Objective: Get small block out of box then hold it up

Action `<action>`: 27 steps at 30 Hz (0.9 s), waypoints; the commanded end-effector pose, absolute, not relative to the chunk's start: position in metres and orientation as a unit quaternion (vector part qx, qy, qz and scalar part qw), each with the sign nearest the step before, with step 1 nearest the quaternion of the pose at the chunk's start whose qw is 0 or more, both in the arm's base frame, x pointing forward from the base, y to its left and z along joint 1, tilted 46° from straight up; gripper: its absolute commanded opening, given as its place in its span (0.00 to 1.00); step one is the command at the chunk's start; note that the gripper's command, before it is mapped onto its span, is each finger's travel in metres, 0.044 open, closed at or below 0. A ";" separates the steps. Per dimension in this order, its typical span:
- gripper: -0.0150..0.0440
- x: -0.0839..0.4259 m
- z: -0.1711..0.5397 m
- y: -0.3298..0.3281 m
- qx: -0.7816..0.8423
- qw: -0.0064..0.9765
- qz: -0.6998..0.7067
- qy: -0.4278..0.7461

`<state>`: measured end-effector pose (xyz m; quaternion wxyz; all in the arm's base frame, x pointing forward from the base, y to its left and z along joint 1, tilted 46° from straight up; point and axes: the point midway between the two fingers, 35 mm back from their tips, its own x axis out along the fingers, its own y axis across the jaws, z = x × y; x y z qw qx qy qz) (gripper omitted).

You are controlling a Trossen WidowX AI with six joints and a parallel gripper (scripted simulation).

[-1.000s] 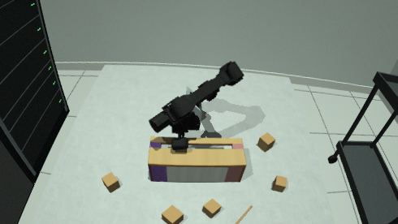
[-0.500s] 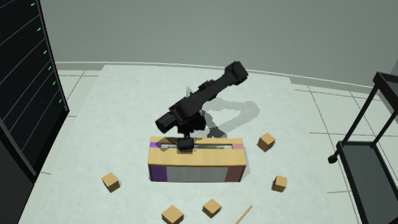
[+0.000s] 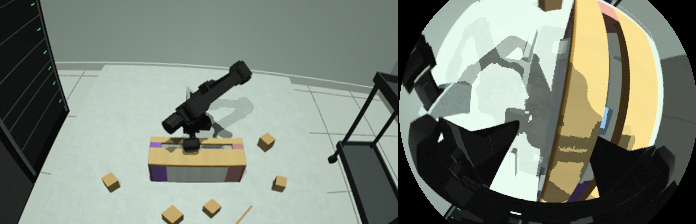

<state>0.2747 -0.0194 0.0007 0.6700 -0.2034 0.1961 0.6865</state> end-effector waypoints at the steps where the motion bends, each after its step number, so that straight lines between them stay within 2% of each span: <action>1: 0.93 0.274 0.005 -0.013 -0.199 0.671 0.687 0.196; 27: 0.93 0.272 0.020 0.001 -0.198 0.671 0.687 0.196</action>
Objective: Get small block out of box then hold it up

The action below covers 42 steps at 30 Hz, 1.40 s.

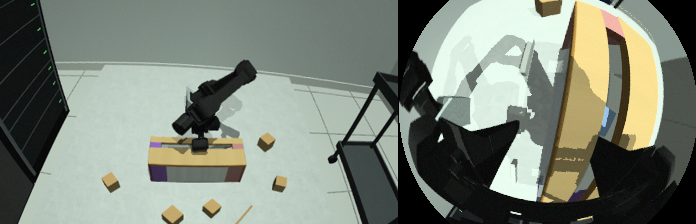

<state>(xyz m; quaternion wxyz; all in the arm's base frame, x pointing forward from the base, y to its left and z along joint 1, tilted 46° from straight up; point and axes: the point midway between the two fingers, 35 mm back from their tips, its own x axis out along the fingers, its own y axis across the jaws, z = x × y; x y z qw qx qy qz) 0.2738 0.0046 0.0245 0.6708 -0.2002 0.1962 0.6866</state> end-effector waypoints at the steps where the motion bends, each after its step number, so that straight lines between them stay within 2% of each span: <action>1: 0.93 0.272 0.019 0.000 -0.198 0.671 0.687 0.196; 42: 0.93 0.272 0.032 0.013 -0.198 0.671 0.687 0.196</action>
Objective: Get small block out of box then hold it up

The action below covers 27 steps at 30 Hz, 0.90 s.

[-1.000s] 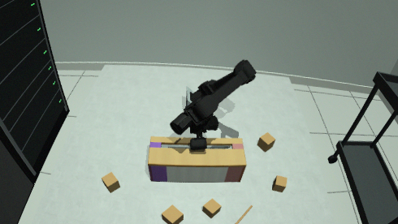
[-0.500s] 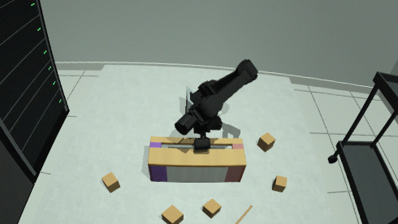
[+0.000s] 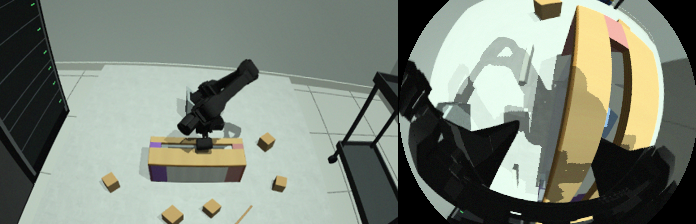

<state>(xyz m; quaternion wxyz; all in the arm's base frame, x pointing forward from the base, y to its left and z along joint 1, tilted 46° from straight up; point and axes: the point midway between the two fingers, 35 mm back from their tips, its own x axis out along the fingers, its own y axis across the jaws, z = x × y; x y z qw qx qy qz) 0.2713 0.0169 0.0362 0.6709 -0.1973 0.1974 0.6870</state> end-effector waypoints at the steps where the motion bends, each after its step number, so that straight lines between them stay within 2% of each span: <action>1: 0.93 0.272 0.032 0.013 -0.198 0.671 0.687 0.196; 27: 0.93 0.272 0.047 0.028 -0.198 0.671 0.687 0.196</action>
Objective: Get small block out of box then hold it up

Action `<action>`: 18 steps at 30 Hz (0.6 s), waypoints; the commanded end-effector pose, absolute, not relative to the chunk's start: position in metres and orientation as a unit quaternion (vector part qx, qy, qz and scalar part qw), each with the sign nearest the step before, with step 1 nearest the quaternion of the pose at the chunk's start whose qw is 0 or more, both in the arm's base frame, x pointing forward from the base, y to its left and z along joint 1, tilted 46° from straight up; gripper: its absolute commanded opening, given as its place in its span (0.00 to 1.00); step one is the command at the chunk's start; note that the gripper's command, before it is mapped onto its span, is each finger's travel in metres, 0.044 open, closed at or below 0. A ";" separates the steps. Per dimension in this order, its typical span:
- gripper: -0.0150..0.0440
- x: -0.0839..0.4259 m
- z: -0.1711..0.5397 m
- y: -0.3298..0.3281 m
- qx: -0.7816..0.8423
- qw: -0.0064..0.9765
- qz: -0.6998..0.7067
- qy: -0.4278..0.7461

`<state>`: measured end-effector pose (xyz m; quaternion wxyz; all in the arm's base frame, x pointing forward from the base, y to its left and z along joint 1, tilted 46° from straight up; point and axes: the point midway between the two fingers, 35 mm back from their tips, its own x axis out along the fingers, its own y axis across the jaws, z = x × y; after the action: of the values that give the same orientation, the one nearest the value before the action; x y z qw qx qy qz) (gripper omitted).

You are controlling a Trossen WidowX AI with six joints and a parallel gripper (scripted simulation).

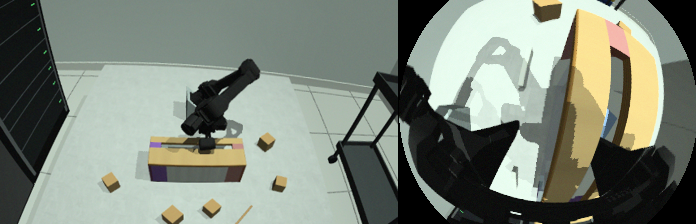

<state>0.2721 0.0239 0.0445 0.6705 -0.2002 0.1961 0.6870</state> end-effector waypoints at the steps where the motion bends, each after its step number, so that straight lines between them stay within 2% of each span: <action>1: 0.93 0.272 0.048 0.029 -0.198 0.671 0.687 0.196; 18: 0.93 0.272 0.060 0.040 -0.197 0.671 0.687 0.196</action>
<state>0.2721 0.0363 0.0574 0.6710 -0.1997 0.1961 0.6866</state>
